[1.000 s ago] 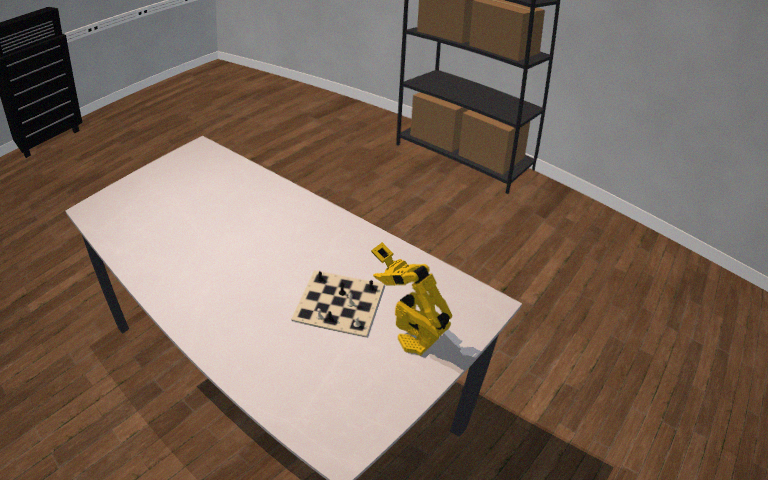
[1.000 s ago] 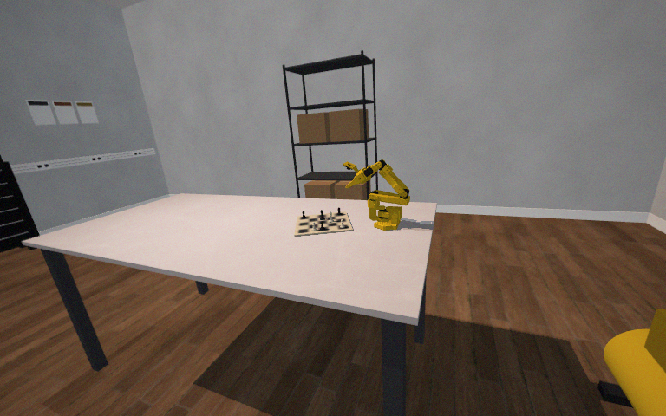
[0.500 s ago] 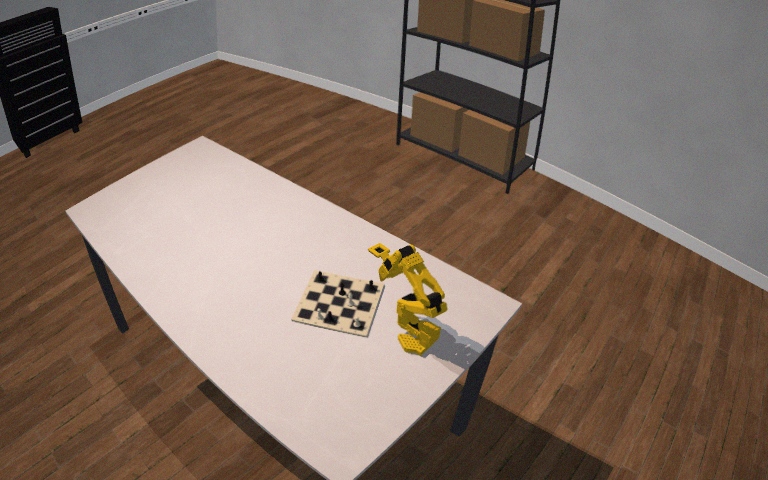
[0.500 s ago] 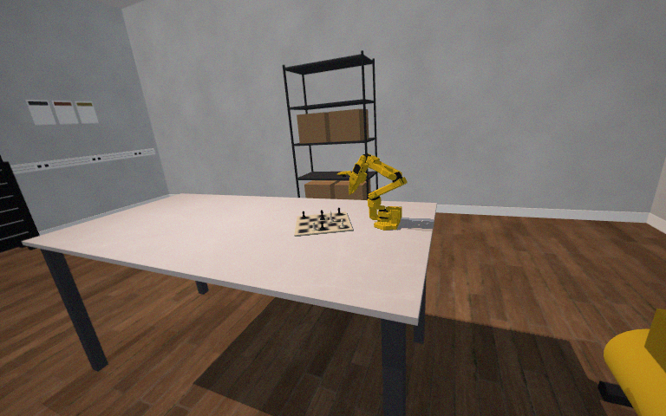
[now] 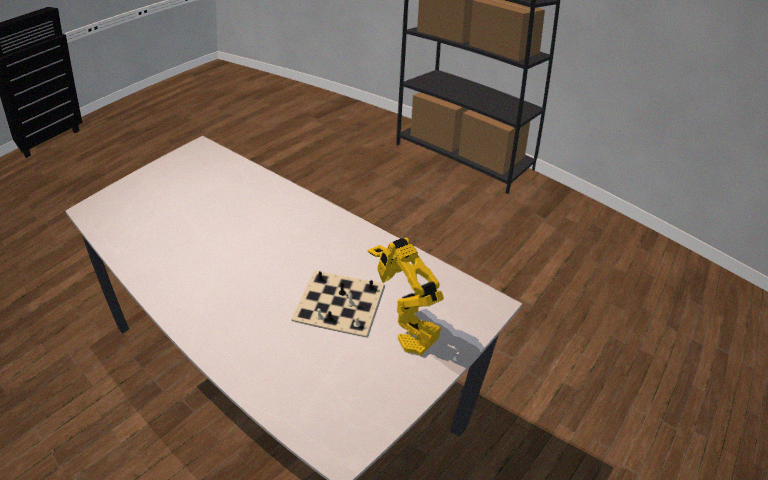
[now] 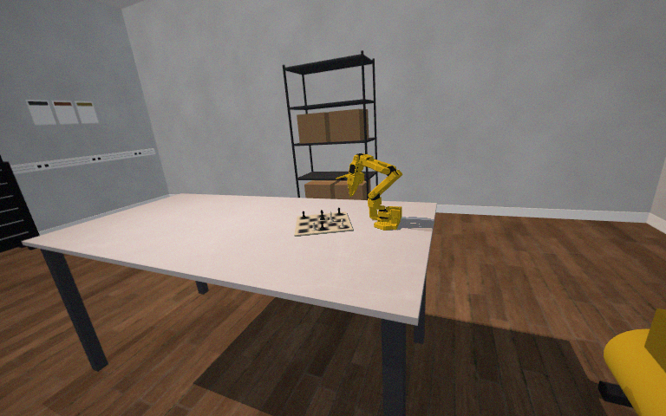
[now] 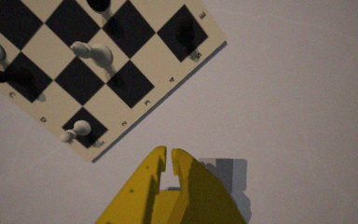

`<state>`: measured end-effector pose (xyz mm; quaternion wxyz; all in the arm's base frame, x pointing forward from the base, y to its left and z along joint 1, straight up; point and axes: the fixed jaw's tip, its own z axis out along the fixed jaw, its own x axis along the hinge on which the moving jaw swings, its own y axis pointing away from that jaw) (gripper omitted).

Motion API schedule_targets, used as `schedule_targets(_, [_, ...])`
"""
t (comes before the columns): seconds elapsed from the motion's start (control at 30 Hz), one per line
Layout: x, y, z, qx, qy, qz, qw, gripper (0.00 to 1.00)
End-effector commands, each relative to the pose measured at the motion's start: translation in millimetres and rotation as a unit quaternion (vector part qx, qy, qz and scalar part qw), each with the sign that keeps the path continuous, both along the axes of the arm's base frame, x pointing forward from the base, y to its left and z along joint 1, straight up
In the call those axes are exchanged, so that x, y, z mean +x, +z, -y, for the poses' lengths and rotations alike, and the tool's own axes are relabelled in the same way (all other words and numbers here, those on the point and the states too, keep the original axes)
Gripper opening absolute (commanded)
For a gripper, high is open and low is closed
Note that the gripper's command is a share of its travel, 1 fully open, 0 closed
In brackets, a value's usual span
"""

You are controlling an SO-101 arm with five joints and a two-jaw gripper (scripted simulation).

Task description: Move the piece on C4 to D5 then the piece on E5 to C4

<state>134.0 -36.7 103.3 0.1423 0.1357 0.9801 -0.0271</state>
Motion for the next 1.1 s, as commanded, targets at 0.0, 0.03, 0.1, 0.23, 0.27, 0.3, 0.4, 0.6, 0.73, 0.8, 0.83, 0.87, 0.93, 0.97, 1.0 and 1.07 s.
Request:
schedule_targets(0.0, [-1.5,-0.3,0.5,0.002,0.0,-0.006,1.0,0.0])
schedule_targets(0.03, [-1.9,-0.6,0.5,0.002,0.0,-0.006,1.0,0.0])
schedule_targets(0.1, [-1.9,-0.6,0.5,0.002,0.0,-0.006,1.0,0.0])
schedule_targets(0.23, [-3.4,-2.1,0.5,0.002,-0.002,-0.007,1.0,0.0])
schedule_targets(0.27, [-3.6,-2.2,0.5,0.002,-0.002,-0.007,1.0,0.0])
schedule_targets(0.3, [-3.6,-2.2,0.5,0.002,-0.002,-0.007,1.0,0.0])
schedule_targets(0.4, [-3.6,-2.2,0.5,0.002,-0.002,-0.007,1.0,0.0])
schedule_targets(0.6, [-5.1,-3.8,0.0,0.001,-0.002,-0.007,1.0,0.0])
schedule_targets(0.73, [-5.7,-4.4,-0.2,0.001,-0.002,-0.007,1.0,0.0])
schedule_targets(0.8, [-5.9,-4.5,-0.2,0.001,-0.002,-0.007,1.0,0.0])
schedule_targets(0.83, [-5.9,-4.5,-0.2,0.001,-0.002,-0.007,1.0,0.0])
schedule_targets(0.87, [-5.9,-4.5,-0.2,0.001,-0.002,-0.007,1.0,0.0])
schedule_targets(0.93, [-5.9,-4.5,-0.2,0.001,-0.002,-0.007,1.0,0.0])
schedule_targets(0.97, [-5.9,-4.6,-0.2,0.001,-0.002,-0.007,1.0,0.0])
schedule_targets(1.0, [-5.9,-4.8,-0.2,0.001,-0.002,-0.007,1.0,0.0])
schedule_targets(1.07, [-5.8,-6.0,-0.2,0.001,-0.002,-0.007,1.0,0.0])
